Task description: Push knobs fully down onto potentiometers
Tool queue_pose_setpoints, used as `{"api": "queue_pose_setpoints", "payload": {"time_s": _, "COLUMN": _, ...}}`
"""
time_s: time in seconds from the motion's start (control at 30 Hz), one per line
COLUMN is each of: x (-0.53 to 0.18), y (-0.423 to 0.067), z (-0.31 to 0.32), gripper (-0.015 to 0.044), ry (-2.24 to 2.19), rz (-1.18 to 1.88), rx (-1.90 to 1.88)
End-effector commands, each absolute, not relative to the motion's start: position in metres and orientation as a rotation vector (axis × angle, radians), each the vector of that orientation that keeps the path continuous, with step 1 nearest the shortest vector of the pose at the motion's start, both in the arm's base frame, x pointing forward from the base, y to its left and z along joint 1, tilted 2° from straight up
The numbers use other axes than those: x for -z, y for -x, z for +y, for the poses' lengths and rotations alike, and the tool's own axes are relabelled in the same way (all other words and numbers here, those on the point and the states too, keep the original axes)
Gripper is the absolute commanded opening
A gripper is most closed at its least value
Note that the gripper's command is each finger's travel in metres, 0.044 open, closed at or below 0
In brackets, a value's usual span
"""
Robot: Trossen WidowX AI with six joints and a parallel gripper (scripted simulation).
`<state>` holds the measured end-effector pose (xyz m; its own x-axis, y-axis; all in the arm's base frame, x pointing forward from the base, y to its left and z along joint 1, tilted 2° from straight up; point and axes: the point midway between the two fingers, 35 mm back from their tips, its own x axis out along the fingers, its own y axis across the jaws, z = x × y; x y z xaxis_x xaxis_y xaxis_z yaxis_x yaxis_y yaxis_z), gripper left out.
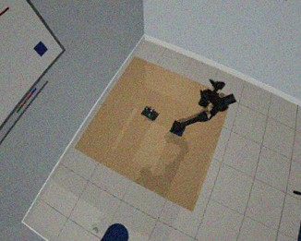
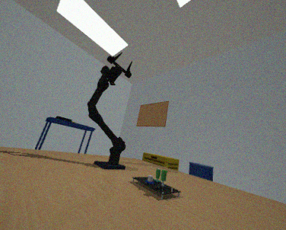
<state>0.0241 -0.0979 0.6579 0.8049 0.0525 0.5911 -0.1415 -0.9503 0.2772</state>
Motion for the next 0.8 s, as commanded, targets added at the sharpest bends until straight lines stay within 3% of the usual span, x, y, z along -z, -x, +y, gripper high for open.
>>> {"api": "queue_pose_setpoints", "payload": {"time_s": 0.0, "x": -0.658, "y": -0.024, "z": -0.097, "gripper": 0.0374, "ry": -2.682, "rz": -0.068, "rx": -0.890}}
{"api": "queue_pose_setpoints", "payload": {"time_s": 0.47, "x": -0.642, "y": -0.084, "z": -0.026, "gripper": 0.0006, "ry": -2.419, "rz": -0.032, "rx": -0.630}}
{"api": "queue_pose_setpoints", "payload": {"time_s": 0.77, "x": -0.609, "y": -0.144, "z": 0.028, "gripper": 0.0000, "ry": -2.208, "rz": 0.053, "rx": -0.400}}
